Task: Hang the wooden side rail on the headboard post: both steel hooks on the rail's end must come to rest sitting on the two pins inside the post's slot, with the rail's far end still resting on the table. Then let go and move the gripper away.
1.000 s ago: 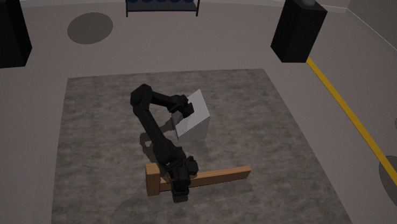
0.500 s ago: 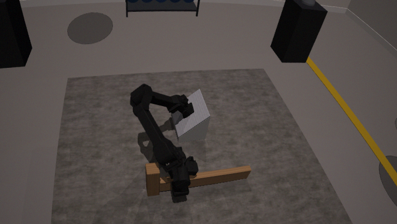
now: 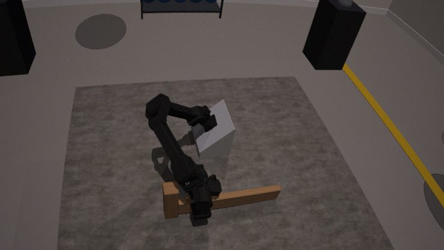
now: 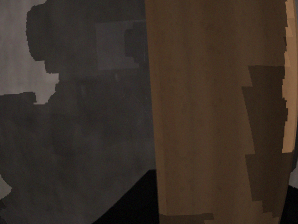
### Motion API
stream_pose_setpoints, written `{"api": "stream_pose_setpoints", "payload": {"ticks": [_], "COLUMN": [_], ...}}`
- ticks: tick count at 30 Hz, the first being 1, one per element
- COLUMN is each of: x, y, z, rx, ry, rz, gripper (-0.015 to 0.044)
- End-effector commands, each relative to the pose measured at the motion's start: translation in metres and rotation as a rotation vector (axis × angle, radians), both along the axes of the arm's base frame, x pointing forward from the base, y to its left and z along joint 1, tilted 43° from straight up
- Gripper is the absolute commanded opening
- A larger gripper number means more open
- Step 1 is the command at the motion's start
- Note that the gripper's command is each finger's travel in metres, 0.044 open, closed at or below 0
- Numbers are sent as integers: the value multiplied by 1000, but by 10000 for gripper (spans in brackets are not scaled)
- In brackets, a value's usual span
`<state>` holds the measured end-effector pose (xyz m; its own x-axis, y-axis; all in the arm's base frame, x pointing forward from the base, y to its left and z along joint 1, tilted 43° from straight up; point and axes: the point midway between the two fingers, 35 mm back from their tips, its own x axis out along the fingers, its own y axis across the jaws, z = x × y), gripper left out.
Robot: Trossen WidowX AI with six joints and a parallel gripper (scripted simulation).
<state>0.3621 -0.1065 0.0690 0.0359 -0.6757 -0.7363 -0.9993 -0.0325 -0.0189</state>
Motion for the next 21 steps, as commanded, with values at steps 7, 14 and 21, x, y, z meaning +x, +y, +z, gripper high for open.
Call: {"api": "stream_pose_setpoints", "payload": {"ticks": [7, 14, 21], "x": [2, 2, 2], "y": [-1, -2, -3], "z": [2, 1, 0], "rx": [-11, -11, -11], "ry": [-10, -10, -10], "rz": [3, 3, 3], "gripper": [0, 0, 0]}}
